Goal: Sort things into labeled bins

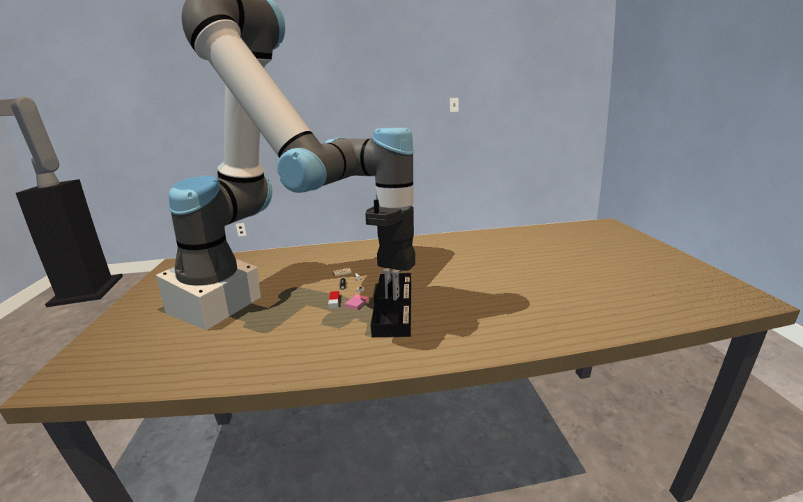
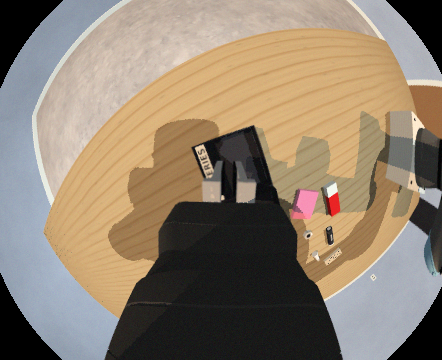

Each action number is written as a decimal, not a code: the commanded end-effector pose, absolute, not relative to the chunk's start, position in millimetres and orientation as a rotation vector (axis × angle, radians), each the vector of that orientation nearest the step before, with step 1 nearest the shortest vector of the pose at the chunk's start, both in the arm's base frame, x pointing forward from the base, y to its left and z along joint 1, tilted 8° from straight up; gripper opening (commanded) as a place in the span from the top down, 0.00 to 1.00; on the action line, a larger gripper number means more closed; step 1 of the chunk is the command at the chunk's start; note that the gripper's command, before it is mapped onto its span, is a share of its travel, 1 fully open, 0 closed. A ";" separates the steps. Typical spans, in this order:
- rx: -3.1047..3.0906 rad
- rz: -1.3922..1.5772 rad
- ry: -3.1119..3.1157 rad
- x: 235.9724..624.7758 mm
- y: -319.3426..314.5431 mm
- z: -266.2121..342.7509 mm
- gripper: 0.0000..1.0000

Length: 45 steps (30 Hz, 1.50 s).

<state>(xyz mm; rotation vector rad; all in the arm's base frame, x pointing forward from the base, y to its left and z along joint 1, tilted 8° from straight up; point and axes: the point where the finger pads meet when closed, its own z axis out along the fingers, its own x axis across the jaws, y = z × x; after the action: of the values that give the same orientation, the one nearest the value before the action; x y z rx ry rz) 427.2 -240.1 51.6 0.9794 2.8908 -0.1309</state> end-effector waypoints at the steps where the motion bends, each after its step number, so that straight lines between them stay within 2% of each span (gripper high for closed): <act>1: 0.749 -0.142 2.959 427.3 -239.8 52.4 0.69; 45: -0.563 -0.207 3.040 427.3 -239.8 52.4 0.69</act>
<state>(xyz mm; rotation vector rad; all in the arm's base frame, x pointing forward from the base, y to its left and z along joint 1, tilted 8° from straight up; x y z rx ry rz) 427.4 -239.5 51.6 -0.3529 3.0718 -0.2028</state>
